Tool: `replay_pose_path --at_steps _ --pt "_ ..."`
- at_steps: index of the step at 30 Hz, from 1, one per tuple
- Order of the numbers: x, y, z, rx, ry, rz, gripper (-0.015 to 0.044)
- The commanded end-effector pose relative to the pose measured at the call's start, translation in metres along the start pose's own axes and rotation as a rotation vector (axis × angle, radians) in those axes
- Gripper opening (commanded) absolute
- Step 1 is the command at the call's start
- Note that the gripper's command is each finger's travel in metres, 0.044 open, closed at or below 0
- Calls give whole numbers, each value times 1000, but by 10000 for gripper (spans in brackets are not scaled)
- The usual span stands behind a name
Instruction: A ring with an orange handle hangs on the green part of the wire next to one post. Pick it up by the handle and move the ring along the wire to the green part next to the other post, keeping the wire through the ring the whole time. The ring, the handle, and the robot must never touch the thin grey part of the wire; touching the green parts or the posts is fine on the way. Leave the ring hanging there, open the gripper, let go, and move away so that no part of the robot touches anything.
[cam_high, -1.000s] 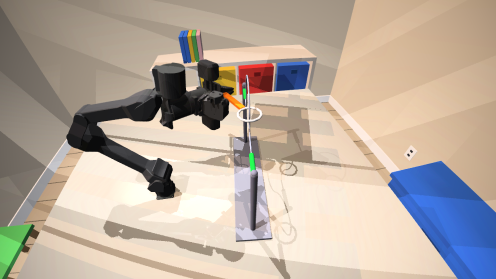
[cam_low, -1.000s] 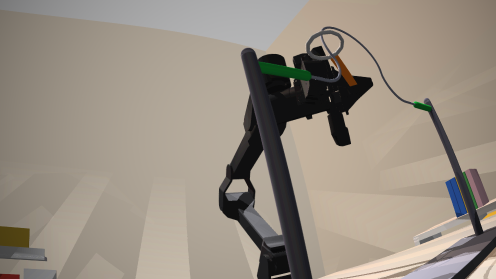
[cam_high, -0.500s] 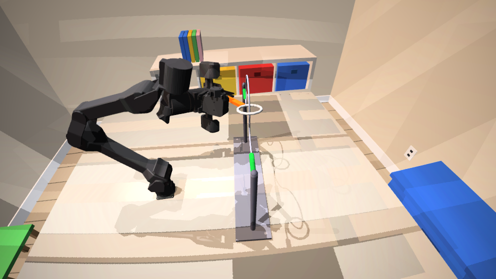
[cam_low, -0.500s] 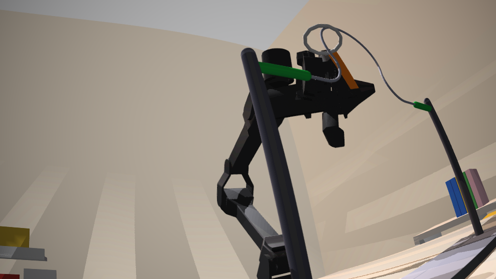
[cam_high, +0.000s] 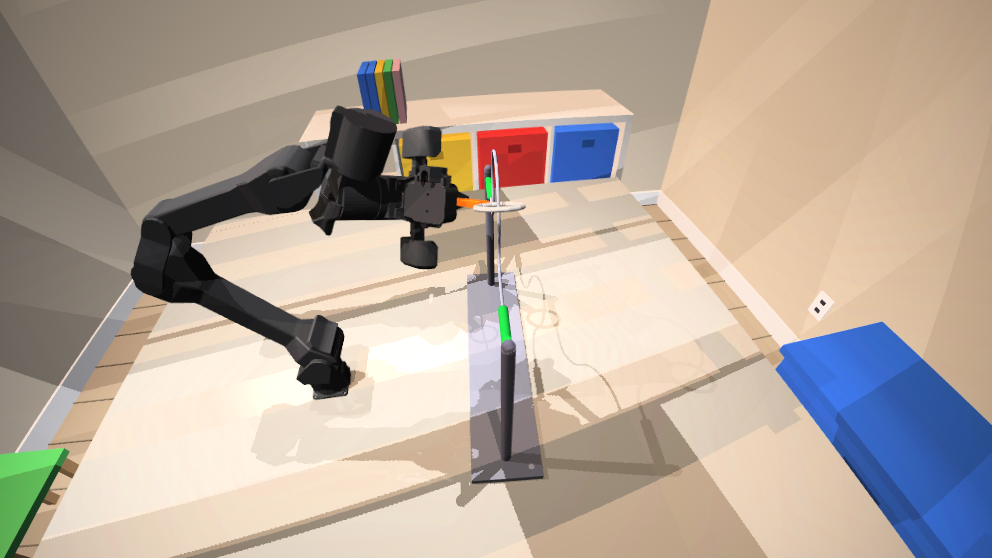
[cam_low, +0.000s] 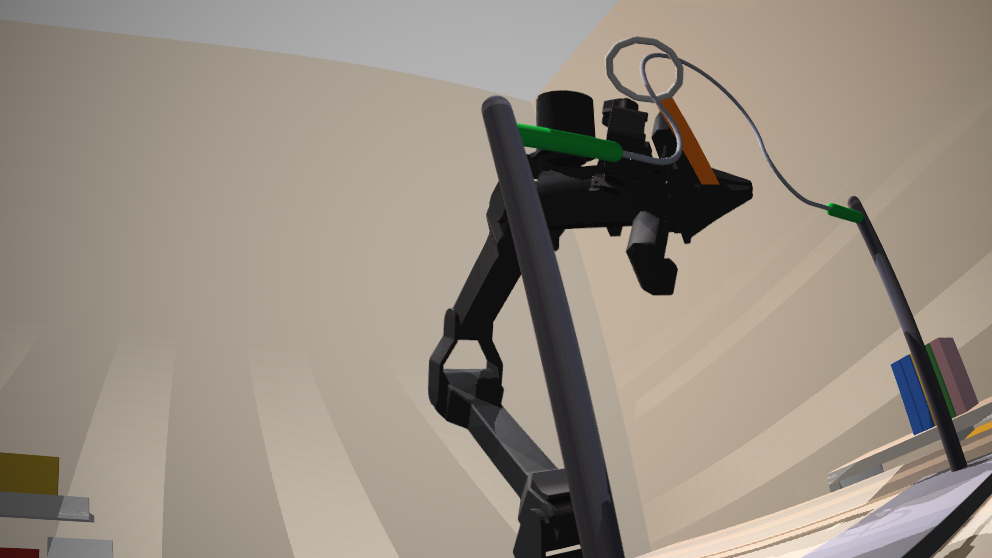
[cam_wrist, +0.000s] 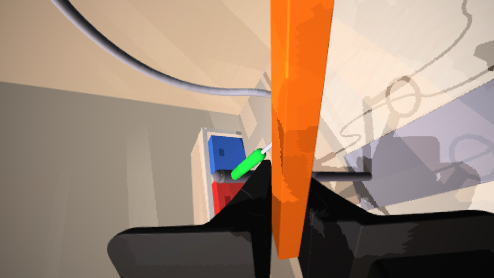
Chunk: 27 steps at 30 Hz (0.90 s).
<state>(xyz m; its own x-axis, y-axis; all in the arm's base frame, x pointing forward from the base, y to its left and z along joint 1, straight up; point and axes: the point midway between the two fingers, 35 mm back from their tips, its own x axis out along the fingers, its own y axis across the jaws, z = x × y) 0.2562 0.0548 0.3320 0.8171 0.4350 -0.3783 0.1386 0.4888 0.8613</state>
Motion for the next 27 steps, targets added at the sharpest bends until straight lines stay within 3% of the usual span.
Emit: replay_pose_path --at_steps 1,27 --pt "-1 -1 1 -51 -10 -38 -150" --pt "-2 -24 6 -364 -55 -310 -150"
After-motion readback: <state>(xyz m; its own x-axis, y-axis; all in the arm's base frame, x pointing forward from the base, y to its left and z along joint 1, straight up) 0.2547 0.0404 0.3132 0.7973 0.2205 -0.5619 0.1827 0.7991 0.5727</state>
